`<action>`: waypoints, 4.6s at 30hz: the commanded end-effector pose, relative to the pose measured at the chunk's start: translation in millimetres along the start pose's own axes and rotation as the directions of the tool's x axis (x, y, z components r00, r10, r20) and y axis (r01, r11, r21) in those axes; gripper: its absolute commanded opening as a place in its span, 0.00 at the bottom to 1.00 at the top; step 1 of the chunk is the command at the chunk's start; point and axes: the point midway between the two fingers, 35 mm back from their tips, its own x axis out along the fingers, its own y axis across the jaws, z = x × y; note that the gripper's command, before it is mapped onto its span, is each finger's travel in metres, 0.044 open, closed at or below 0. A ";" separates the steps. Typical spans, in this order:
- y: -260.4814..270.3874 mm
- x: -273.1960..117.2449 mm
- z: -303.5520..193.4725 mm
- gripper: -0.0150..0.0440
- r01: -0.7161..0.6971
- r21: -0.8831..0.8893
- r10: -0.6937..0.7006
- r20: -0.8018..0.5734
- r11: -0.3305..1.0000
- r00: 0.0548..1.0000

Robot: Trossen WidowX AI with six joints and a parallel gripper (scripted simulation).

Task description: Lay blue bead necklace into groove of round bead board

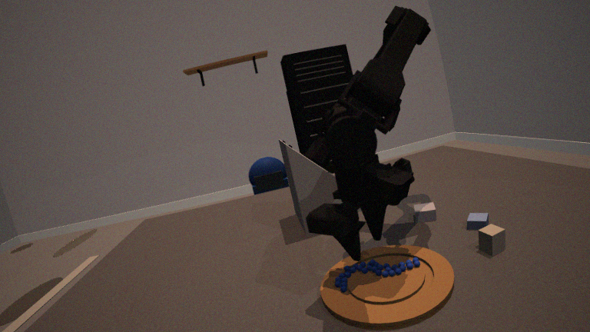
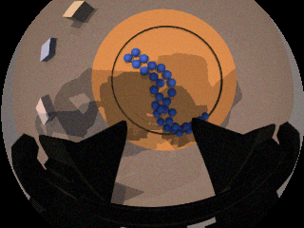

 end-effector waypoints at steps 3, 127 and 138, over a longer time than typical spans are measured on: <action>-0.2 -0.4 -0.2 0.78 0.000 0.001 0.000 0.001 1.000 1.000; 10.5 24.8 -2.3 0.79 -0.001 0.004 0.001 -0.001 1.000 1.000; 11.5 16.1 -3.1 1.00 -0.004 0.007 0.004 -0.002 1.000 1.000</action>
